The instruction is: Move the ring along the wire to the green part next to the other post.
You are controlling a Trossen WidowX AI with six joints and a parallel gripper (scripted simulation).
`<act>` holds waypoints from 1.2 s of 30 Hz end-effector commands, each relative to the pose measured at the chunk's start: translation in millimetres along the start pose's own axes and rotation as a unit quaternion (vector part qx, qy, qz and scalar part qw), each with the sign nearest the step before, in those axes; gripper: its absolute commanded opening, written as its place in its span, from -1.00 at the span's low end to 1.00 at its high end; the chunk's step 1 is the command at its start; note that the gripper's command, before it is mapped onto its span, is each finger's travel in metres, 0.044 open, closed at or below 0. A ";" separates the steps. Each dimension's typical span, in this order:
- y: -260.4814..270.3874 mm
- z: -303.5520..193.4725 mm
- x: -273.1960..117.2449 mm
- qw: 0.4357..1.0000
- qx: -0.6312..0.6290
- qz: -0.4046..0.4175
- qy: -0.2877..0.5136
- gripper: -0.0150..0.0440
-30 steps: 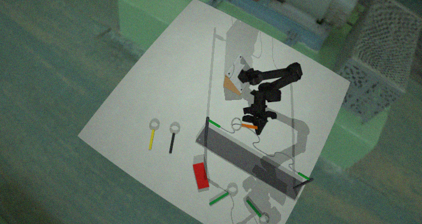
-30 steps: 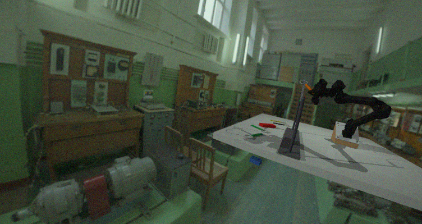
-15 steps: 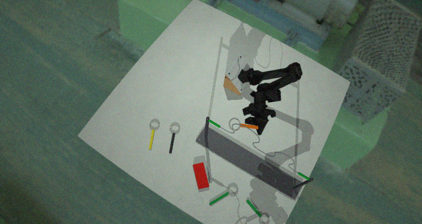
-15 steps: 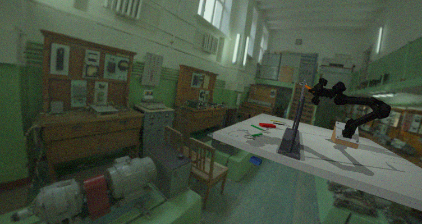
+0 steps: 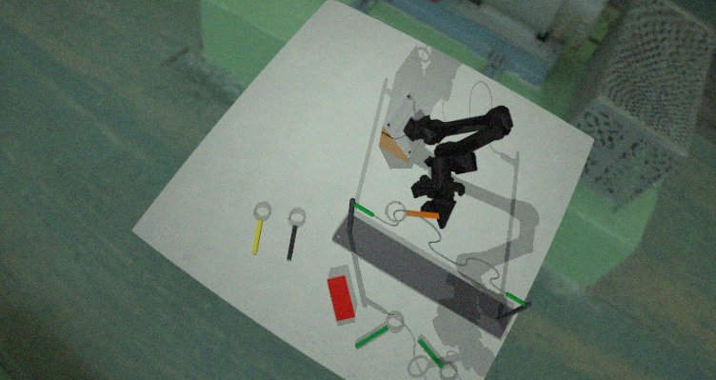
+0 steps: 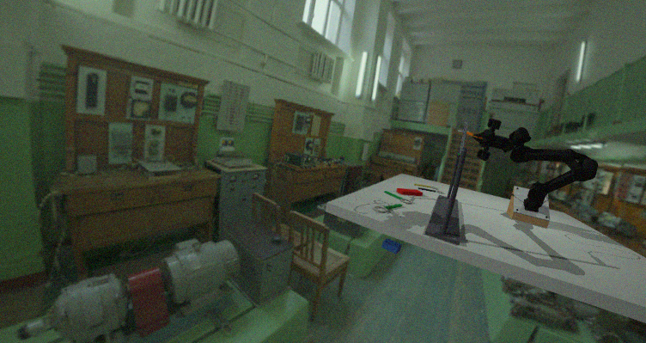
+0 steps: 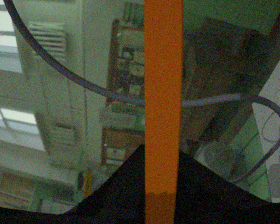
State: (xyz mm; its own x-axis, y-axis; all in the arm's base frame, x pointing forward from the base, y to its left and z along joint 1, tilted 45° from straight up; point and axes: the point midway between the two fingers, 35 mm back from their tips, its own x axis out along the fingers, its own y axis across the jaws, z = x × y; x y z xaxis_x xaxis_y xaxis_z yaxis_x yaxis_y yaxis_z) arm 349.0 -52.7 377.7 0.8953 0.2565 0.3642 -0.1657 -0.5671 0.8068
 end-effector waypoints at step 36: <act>21.8 5.6 -0.5 0.963 0.234 0.128 -0.030 -1.00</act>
State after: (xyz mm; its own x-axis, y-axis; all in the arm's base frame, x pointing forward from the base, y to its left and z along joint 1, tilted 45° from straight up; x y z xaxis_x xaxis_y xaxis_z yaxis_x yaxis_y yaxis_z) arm 347.9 -67.9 391.5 0.8780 0.0452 0.4765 -0.1865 -0.8845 0.4276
